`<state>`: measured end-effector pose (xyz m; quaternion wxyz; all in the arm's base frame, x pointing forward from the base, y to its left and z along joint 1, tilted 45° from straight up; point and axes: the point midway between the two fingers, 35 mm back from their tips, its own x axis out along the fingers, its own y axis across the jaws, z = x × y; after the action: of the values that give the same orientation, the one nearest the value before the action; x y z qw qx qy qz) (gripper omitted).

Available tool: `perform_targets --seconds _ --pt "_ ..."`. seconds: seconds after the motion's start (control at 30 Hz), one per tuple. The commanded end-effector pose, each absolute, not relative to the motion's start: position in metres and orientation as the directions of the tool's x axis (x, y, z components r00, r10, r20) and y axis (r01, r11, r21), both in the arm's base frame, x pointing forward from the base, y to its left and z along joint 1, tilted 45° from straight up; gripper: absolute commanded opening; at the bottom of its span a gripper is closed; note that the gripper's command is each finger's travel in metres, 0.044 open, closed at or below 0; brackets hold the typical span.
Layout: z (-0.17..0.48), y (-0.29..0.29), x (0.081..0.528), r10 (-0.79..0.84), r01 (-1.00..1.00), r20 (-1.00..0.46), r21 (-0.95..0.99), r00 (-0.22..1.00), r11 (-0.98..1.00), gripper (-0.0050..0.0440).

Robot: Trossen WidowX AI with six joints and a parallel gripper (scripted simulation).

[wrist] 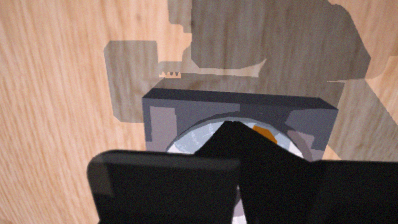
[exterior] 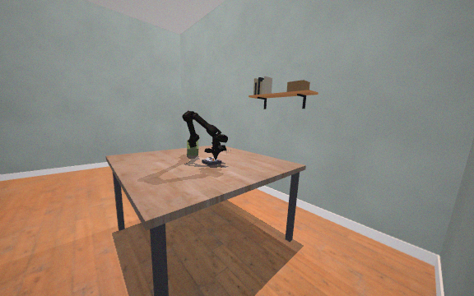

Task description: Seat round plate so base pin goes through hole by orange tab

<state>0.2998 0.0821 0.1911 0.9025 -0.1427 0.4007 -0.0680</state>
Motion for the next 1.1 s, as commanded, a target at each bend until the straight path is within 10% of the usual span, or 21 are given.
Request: perform_targets --seconds 0.0,1.07 --pt "0.192 0.081 0.299 -0.231 0.005 -0.702 -0.308 0.674 0.951 -0.0050" --pt "0.199 0.067 0.298 -0.232 0.012 -0.695 -0.306 0.681 0.952 -0.0050"
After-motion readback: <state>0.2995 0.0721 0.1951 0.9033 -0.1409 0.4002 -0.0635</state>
